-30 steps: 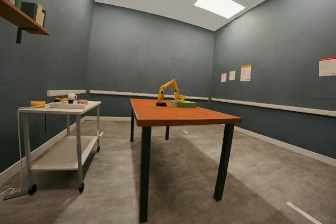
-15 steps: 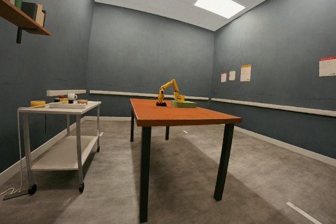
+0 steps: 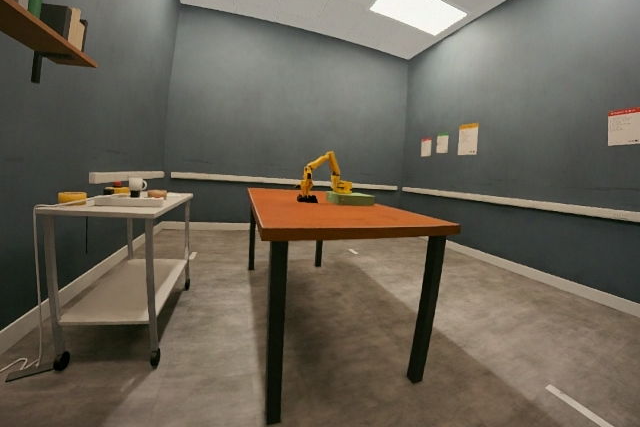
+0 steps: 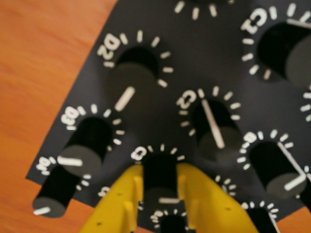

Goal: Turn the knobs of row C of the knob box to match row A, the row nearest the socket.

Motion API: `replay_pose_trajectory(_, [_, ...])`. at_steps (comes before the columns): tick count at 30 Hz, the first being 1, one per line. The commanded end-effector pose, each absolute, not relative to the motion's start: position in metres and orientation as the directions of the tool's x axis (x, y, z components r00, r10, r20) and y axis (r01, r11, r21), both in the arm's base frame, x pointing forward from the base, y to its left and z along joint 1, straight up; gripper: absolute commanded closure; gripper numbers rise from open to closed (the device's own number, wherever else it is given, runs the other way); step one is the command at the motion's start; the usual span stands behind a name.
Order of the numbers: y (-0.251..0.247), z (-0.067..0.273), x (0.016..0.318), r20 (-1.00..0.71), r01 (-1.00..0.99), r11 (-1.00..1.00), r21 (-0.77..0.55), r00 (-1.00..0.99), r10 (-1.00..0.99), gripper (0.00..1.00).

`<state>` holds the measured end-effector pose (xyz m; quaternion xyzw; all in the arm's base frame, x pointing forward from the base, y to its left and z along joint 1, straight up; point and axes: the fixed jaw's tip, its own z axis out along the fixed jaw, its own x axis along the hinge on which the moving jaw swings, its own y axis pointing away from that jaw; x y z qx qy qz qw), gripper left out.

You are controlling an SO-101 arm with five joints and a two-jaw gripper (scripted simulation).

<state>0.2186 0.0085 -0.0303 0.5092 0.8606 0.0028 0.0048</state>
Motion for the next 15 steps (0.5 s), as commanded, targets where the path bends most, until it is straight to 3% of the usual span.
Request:
replay_pose_trajectory(1, [0.0072, -0.0319, 0.2153, 0.0, 0.881, 0.473, 0.001, -0.473, 0.881, 0.98])
replay_pose_trajectory(15, [0.0074, -0.0319, 0.2151, 0.0, 0.855, 0.519, 0.001, -0.519, 0.855, 0.99])
